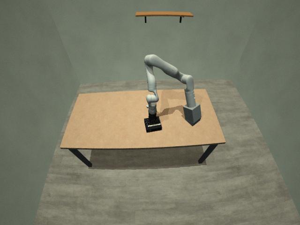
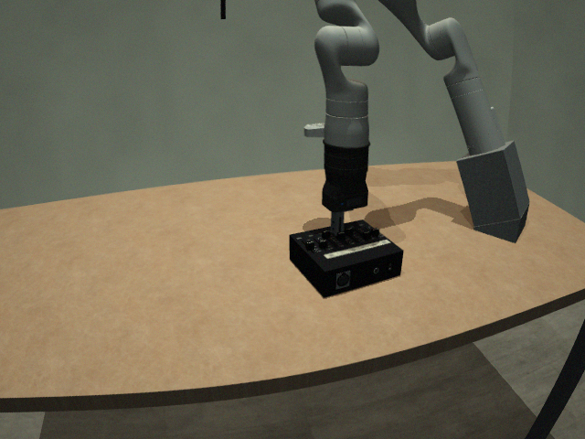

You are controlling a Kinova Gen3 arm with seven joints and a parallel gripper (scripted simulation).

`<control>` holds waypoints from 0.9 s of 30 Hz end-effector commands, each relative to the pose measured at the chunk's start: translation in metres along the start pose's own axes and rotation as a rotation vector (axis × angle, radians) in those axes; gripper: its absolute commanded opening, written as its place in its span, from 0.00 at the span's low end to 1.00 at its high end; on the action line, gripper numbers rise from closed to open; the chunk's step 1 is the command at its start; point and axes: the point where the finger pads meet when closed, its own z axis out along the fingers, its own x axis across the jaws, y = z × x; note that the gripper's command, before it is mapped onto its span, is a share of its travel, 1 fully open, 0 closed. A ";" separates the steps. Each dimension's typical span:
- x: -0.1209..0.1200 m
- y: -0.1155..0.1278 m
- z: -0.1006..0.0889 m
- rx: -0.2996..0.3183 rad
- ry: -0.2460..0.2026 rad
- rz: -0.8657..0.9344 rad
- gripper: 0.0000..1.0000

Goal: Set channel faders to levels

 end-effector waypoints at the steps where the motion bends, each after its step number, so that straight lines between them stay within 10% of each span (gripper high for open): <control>1: 0.000 0.003 -0.001 -0.004 -0.002 -0.002 0.00; 27: 0.000 0.000 -0.001 -0.004 -0.002 -0.002 0.00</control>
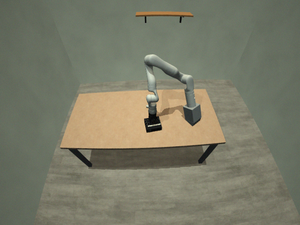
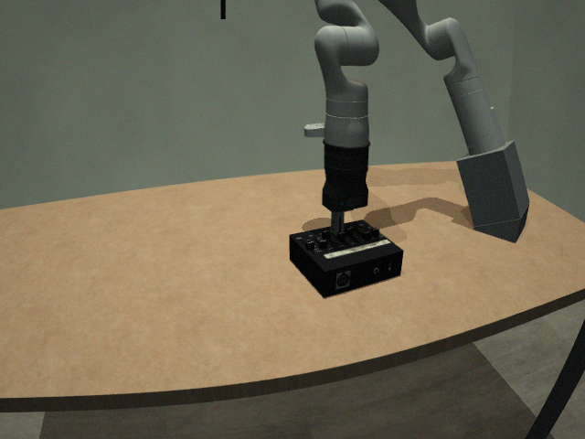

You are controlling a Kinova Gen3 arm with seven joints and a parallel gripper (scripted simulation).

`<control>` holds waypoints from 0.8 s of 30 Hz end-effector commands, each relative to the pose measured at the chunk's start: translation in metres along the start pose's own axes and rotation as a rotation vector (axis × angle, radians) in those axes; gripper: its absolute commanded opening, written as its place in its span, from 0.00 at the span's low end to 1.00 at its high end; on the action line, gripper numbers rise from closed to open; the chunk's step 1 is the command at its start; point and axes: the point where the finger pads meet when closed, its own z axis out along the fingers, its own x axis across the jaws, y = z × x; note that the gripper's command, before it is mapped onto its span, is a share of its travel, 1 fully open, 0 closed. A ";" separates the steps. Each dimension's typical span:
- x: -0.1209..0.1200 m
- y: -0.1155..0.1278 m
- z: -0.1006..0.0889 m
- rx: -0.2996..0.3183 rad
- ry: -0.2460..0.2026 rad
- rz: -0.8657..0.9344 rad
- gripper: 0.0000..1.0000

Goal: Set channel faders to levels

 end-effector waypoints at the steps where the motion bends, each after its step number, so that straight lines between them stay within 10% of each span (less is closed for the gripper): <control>1: -0.001 -0.001 -0.001 -0.001 -0.001 0.001 0.00; 24: -0.001 -0.004 -0.018 -0.001 -0.001 0.001 0.00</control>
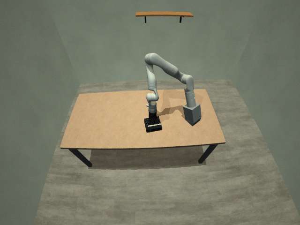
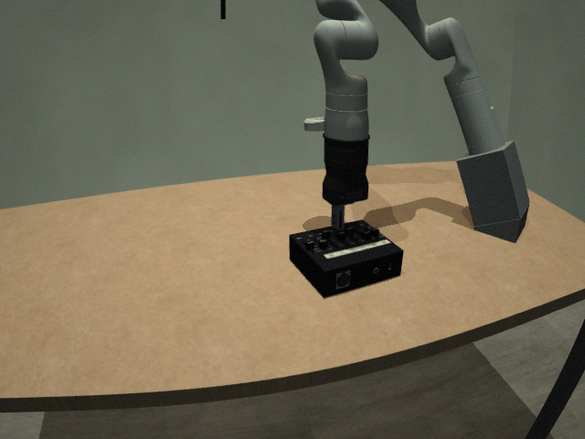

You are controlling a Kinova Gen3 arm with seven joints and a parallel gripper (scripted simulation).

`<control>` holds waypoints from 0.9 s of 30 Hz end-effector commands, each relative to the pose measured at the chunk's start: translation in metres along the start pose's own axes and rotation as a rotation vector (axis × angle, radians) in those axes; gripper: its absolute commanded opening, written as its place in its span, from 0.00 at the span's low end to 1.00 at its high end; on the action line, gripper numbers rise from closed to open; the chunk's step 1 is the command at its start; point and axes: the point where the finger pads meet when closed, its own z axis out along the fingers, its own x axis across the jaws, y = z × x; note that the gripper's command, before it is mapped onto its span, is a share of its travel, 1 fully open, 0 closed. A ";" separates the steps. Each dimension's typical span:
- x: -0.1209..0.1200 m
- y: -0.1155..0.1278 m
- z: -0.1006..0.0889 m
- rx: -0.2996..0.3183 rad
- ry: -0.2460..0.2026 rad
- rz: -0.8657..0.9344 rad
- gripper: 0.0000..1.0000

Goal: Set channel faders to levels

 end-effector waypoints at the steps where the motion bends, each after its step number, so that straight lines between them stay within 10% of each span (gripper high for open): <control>1: -0.003 0.001 -0.010 -0.005 -0.009 0.003 0.00; 24: -0.003 0.001 -0.030 -0.005 -0.009 0.003 0.00; 25: -0.003 0.001 -0.030 -0.005 -0.009 0.003 1.00; 27: -0.003 0.001 -0.031 -0.005 -0.009 0.003 1.00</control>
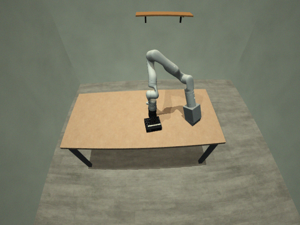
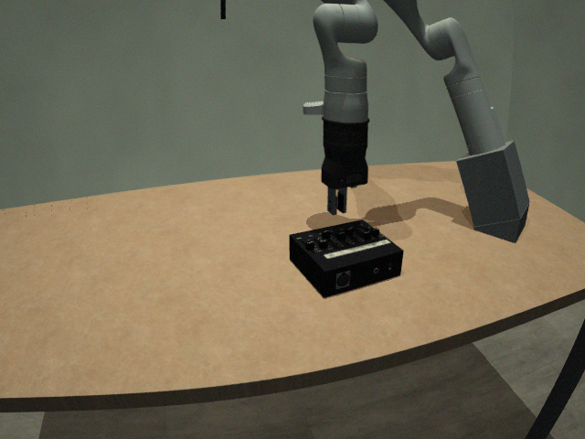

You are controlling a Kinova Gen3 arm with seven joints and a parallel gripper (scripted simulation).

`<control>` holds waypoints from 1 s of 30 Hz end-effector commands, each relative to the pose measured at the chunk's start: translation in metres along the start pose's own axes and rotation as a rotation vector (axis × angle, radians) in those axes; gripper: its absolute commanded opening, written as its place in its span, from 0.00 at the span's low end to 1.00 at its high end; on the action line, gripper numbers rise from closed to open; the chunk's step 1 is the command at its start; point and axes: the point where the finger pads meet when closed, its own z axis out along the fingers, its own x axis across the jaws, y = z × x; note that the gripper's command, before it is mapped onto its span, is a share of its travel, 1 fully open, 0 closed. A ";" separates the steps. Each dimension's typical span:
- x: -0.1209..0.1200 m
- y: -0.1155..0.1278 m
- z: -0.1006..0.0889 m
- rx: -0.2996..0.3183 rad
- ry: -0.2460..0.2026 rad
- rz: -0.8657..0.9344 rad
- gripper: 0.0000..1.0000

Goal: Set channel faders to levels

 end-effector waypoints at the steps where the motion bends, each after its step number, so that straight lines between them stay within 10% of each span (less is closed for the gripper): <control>1: -0.001 0.000 -0.002 -0.001 -0.002 0.000 1.00; 30: -0.001 0.000 -0.081 -0.001 -0.002 0.000 1.00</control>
